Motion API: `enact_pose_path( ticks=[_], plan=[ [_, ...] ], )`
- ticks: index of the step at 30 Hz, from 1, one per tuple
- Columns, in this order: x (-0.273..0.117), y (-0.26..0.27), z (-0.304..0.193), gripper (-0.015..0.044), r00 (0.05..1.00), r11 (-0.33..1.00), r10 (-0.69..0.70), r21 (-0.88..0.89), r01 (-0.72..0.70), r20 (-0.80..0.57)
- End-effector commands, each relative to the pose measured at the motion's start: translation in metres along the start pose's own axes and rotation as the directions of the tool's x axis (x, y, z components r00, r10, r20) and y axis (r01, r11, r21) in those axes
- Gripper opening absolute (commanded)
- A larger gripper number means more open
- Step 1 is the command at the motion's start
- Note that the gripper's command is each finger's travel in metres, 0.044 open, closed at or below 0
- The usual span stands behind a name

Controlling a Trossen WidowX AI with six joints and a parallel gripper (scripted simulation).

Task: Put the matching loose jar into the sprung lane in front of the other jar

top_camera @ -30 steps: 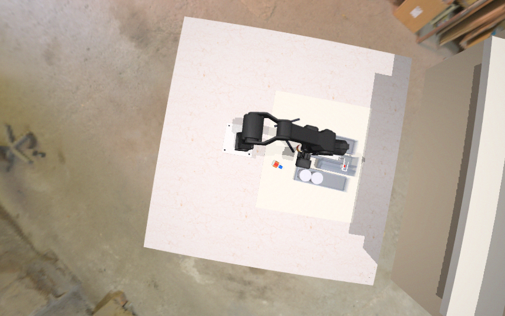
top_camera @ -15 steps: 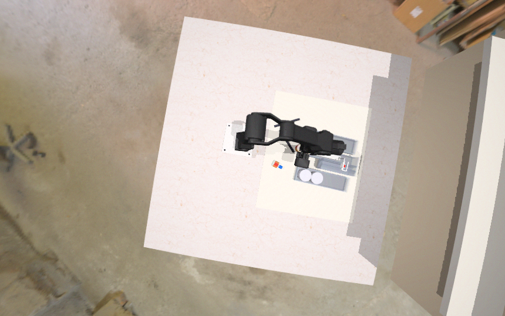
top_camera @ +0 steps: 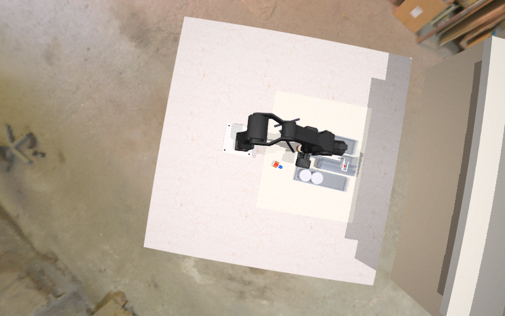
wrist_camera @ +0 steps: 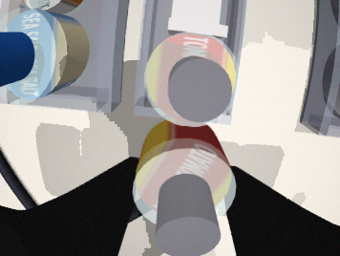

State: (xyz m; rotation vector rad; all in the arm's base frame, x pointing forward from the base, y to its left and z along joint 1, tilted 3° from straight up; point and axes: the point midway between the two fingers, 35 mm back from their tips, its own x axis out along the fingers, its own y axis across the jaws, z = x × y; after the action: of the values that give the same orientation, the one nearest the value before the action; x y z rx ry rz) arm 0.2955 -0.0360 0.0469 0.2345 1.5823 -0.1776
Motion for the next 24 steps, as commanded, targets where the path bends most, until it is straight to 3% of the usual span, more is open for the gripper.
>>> enact_pose_path(
  ticks=[1, 24],
  plan=[
    [-0.0015, 0.0006, 0.0030, 0.0000, 1.000, 1.000, 0.003, 0.002, -0.004, 0.005],
    [-0.0018, 0.0007, 0.0116, 0.0000, 1.000, 1.000, 0.003, 0.002, -0.004, 0.006]
  ],
)
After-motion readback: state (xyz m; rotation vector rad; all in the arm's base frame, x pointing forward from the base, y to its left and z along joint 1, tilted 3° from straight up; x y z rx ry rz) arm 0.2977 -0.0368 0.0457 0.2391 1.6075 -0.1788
